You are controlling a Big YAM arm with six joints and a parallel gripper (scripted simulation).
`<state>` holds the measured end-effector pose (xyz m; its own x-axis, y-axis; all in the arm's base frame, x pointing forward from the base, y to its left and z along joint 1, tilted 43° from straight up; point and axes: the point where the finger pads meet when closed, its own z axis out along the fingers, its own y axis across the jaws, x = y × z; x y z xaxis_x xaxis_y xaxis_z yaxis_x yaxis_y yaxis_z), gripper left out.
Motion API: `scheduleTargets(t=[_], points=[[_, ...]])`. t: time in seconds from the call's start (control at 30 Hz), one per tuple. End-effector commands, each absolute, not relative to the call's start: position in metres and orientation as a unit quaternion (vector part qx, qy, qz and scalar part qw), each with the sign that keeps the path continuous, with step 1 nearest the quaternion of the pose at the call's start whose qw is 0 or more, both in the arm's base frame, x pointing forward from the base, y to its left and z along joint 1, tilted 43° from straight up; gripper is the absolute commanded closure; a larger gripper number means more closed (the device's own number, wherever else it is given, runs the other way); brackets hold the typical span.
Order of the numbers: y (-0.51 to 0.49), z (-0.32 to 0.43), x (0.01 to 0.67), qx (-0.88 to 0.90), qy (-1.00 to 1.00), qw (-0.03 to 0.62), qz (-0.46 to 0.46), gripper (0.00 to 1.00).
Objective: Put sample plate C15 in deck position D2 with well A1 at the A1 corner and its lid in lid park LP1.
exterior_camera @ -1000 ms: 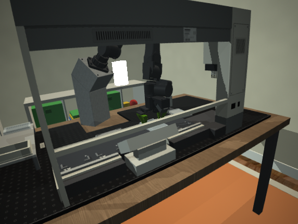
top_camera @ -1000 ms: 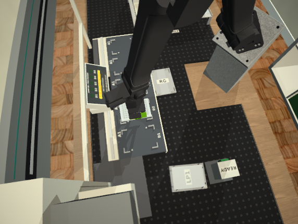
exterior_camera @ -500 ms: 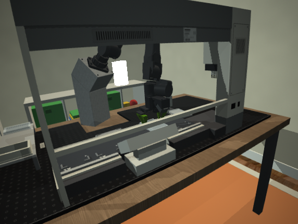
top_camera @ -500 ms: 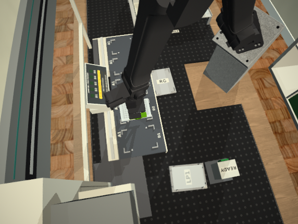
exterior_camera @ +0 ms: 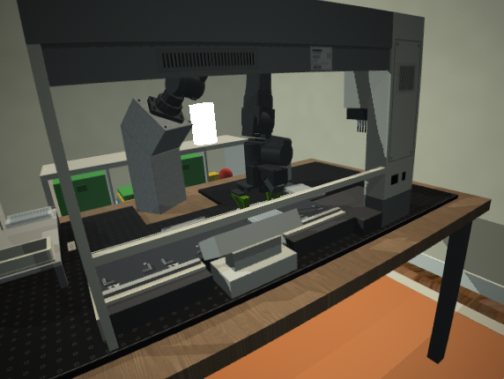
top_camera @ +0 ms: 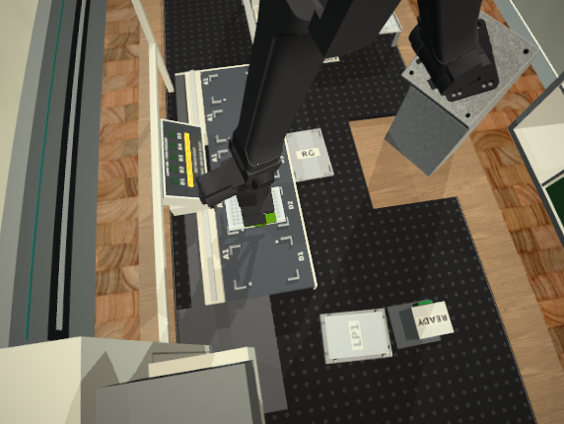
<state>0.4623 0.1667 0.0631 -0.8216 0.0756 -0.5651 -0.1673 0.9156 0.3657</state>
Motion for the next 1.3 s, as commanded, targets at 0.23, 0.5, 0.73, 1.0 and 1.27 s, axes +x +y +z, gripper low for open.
scheduleTargets(t=[0.23, 0.5, 0.73, 1.0, 1.27], points=[[0.174, 0.0716, 0.4731, -0.023, 0.926, 0.313, 0.21, 1.0], [0.1748, 0.0731, 0.4748, -0.024, 0.925, 0.316, 0.21, 1.0], [0.1751, 0.0733, 0.4747, -0.025, 0.925, 0.316, 0.21, 1.0], [0.1758, 0.0738, 0.4743, -0.025, 0.924, 0.317, 0.211, 1.0], [0.1756, 0.0735, 0.4737, -0.025, 0.925, 0.317, 0.211, 1.0]])
